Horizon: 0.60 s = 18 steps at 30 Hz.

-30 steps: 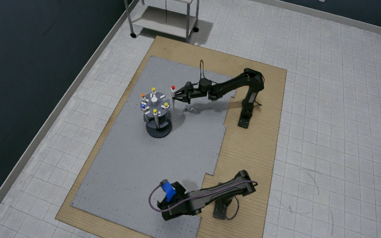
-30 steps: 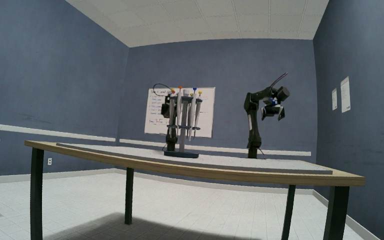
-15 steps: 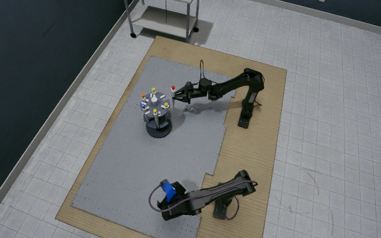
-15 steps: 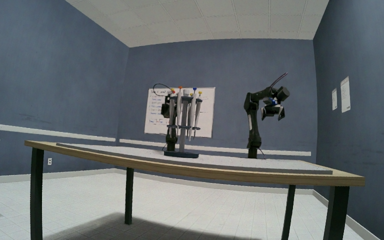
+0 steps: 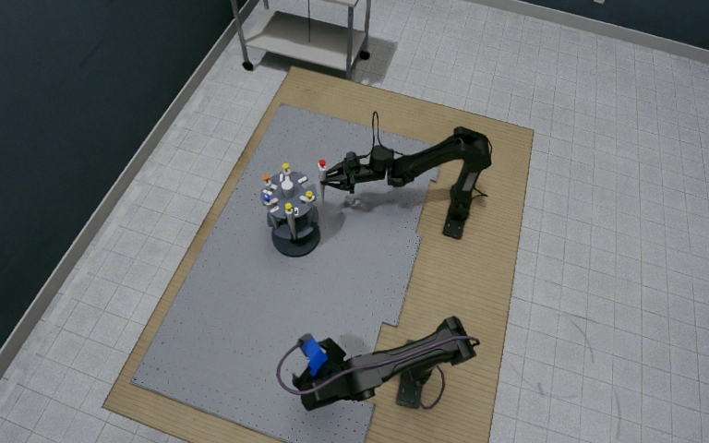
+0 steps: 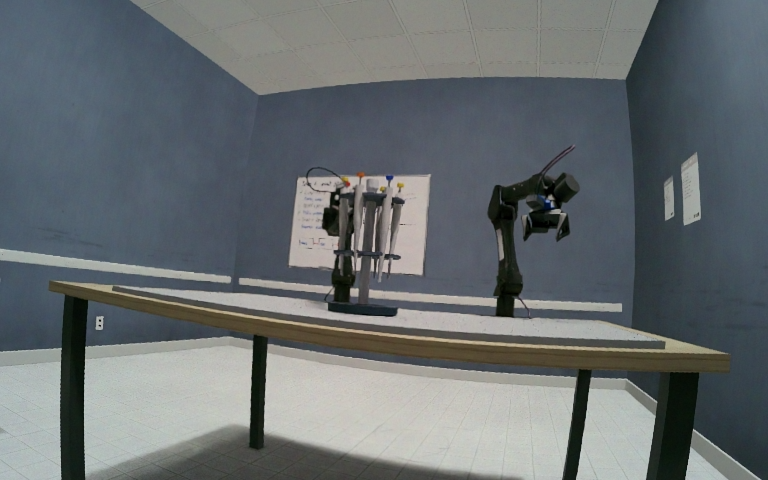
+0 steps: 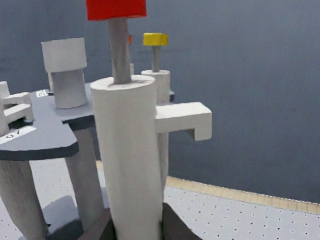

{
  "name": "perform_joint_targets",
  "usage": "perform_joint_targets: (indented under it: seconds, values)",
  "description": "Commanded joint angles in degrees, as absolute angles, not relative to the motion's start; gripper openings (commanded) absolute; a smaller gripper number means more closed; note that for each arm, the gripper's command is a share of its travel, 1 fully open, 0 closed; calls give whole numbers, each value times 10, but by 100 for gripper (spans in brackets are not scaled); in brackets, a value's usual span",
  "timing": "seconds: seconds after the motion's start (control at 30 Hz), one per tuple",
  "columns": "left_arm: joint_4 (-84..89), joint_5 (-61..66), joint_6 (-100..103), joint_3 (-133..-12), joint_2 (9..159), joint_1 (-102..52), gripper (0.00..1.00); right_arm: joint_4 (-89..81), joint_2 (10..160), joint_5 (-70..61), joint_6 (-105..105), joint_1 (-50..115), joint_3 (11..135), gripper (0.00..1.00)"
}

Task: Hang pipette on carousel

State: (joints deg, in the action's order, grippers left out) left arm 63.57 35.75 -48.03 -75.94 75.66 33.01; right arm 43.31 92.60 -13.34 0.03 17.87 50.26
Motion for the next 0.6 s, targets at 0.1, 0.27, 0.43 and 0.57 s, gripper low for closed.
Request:
perform_joint_targets:
  seconds: [0.1, 0.27, 0.43, 0.57]
  values:
    - [628, 369, -485, -768, 754, 333, 100, 433, 925, -125, 3, 188, 529, 12]
    - [628, 369, -485, -768, 754, 333, 100, 437, 947, -118, 4, 195, 540, 12]
    - [628, 369, -485, -768, 754, 333, 100, 436, 958, -111, 4, 201, 552, 12]
    - [628, 369, -485, -768, 754, 333, 100, 437, 943, -109, 4, 198, 555, 12]
